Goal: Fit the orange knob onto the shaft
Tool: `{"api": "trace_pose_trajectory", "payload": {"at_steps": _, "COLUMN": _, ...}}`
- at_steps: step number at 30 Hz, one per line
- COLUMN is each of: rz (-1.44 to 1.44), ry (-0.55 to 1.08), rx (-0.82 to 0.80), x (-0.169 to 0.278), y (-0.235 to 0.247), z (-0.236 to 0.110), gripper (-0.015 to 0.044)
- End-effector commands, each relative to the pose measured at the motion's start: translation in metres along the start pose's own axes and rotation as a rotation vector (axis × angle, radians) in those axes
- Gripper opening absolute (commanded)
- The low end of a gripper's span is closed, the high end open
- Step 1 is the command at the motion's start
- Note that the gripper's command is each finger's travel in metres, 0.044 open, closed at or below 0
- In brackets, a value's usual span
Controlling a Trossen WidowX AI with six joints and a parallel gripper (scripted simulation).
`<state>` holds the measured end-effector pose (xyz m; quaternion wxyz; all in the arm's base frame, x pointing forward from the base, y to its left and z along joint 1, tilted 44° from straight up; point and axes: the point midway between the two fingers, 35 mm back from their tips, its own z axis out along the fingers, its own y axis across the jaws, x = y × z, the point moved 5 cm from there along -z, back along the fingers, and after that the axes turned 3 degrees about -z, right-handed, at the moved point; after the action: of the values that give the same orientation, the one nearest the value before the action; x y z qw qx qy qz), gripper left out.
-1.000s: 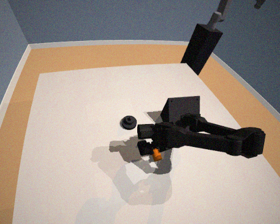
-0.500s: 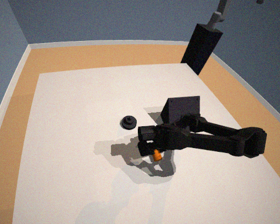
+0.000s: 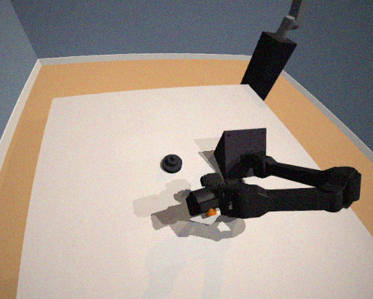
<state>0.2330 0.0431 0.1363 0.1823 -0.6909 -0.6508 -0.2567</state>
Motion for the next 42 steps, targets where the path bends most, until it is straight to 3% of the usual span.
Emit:
{"api": "trace_pose_trajectory", "payload": {"at_steps": 1, "rz": 0.001, "ry": -0.062, "rx": 0.001, "x": 0.007, "y": 0.001, "z": -0.003, "gripper": 0.0179}}
{"api": "trace_pose_trajectory", "payload": {"at_steps": 42, "rz": 0.003, "ry": -0.764, "rx": 0.039, "x": 0.083, "y": 0.004, "z": 0.001, "gripper": 0.0179}}
